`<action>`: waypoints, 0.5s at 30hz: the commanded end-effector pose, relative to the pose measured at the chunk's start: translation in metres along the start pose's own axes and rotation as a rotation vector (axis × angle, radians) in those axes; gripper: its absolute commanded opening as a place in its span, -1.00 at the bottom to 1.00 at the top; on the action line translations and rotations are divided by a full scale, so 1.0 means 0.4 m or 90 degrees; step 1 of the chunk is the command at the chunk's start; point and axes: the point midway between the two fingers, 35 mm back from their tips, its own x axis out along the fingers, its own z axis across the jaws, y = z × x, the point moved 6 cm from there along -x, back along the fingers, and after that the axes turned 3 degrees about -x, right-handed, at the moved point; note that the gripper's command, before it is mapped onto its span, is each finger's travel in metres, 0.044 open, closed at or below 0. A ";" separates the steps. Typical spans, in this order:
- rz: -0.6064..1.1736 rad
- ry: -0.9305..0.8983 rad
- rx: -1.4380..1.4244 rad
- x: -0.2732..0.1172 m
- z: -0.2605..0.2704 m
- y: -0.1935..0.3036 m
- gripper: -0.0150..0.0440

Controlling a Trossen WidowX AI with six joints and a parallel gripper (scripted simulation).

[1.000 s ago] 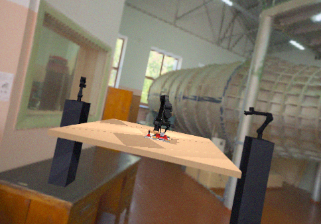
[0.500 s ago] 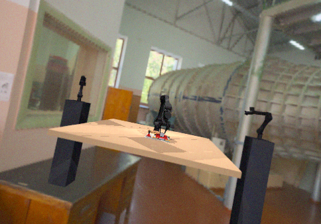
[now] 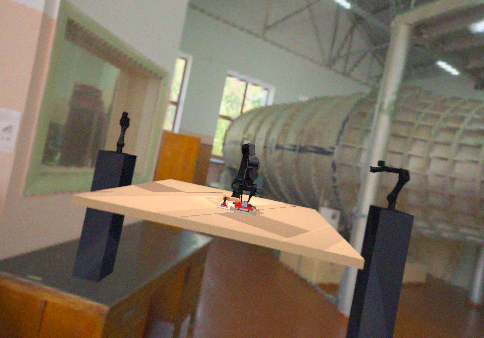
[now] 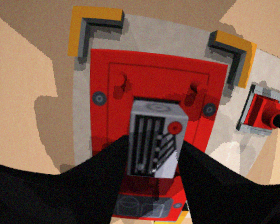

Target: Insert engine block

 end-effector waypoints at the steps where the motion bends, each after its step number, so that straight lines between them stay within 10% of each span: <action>1: -0.001 0.001 0.002 0.004 0.000 0.000 0.04; 15: -0.001 0.001 0.002 0.013 0.000 -0.001 0.04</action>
